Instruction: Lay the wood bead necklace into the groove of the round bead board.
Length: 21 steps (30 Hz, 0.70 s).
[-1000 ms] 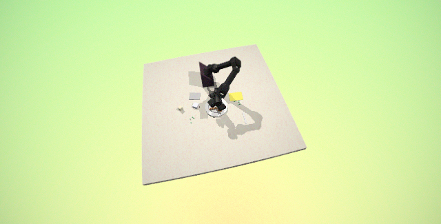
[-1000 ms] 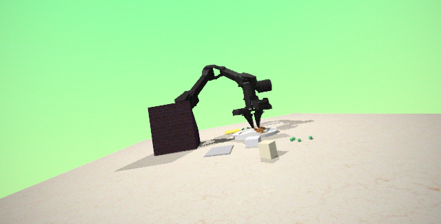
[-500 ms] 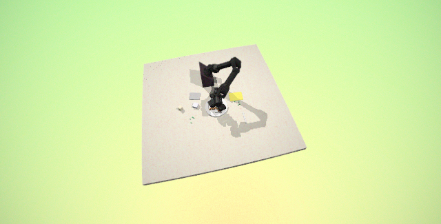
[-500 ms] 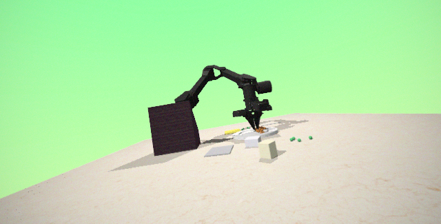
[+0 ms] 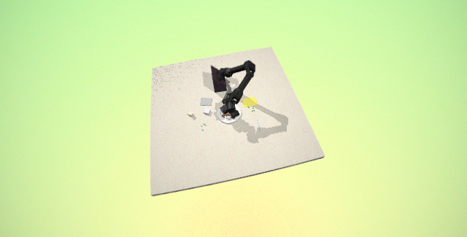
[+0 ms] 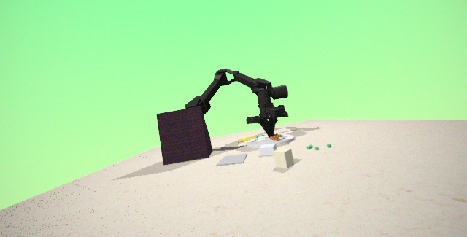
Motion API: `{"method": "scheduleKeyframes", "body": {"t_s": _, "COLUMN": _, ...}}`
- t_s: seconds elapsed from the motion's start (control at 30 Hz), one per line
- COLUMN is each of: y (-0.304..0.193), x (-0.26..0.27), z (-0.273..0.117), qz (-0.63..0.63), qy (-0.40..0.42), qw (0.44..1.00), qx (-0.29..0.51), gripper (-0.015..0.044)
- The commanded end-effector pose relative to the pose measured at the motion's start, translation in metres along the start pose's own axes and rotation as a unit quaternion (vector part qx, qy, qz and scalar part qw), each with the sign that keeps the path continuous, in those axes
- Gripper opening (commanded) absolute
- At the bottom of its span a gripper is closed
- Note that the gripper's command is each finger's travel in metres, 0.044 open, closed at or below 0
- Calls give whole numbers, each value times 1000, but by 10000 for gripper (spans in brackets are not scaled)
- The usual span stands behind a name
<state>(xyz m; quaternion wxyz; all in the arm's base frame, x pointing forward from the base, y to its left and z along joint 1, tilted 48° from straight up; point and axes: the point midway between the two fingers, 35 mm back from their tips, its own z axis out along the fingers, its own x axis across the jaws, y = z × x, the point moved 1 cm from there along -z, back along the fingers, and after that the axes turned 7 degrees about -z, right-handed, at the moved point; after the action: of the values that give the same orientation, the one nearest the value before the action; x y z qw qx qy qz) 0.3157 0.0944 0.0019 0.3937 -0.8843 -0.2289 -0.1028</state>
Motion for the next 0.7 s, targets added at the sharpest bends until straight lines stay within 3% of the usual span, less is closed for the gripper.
{"method": "scheduleKeyframes", "body": {"t_s": 0.0, "y": 0, "x": 0, "z": 0, "qz": -1, "qy": -1, "qw": 1000, "qx": -1, "gripper": 0}}
{"method": "scheduleKeyframes", "body": {"t_s": 0.67, "y": -17, "x": -5, "z": -6, "qz": 3, "qy": -1, "qw": 1000, "qx": -1, "gripper": 0}}
